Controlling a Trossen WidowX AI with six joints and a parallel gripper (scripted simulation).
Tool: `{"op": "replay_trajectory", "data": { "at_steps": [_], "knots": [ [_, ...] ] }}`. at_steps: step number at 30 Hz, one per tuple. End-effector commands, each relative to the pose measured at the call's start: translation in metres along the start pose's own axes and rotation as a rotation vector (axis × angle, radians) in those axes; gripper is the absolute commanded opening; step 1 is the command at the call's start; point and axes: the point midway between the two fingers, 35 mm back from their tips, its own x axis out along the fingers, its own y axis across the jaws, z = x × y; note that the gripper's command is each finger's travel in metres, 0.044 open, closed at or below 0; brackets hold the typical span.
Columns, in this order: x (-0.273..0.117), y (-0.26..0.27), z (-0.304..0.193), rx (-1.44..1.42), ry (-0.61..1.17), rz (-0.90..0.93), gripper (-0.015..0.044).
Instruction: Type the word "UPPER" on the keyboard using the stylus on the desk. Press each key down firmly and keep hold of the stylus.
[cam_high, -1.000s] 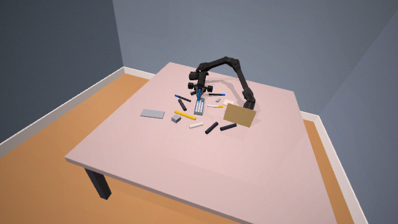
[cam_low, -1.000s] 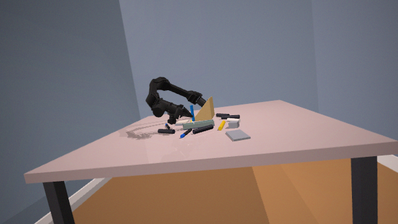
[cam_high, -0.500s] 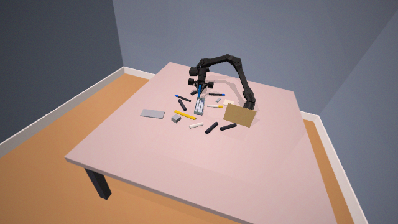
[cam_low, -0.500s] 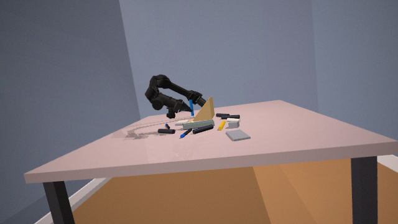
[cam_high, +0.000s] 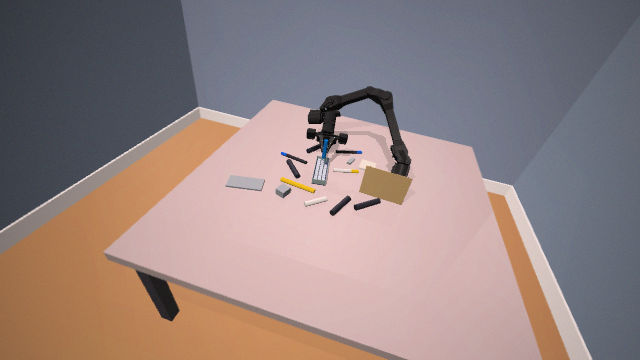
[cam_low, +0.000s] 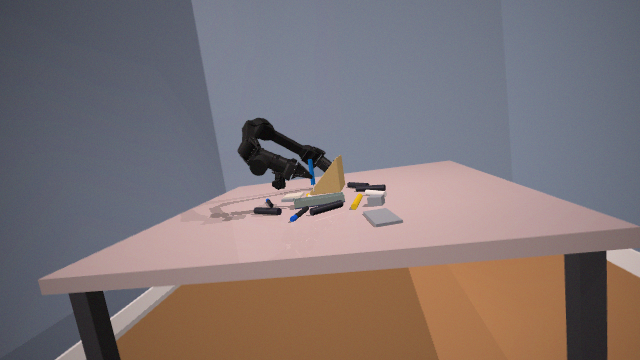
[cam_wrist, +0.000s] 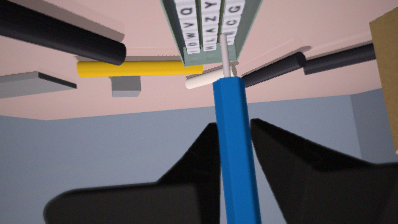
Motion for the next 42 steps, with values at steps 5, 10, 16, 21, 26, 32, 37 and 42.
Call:
{"op": "replay_trajectory", "data": {
  "at_steps": [5,10,16,21,26,32,37,42],
  "knots": [
    [0.005,-0.012,-0.008,0.002,0.008,0.007,0.0],
    [0.013,-0.012,0.004,0.002,0.008,0.007,0.0],
    [0.015,-0.013,0.009,0.002,0.008,0.006,0.0],
    [0.017,-0.013,0.009,0.002,0.007,0.007,0.0081],
    [0.017,-0.013,0.009,0.002,0.007,0.007,0.0081],
    [0.017,-0.014,0.01,0.002,0.007,0.006,0.0081],
    [0.018,-0.014,0.012,0.002,0.007,0.006,0.0081],
    [0.019,-0.014,0.015,0.002,0.007,0.006,0.0081]
  ]
}}
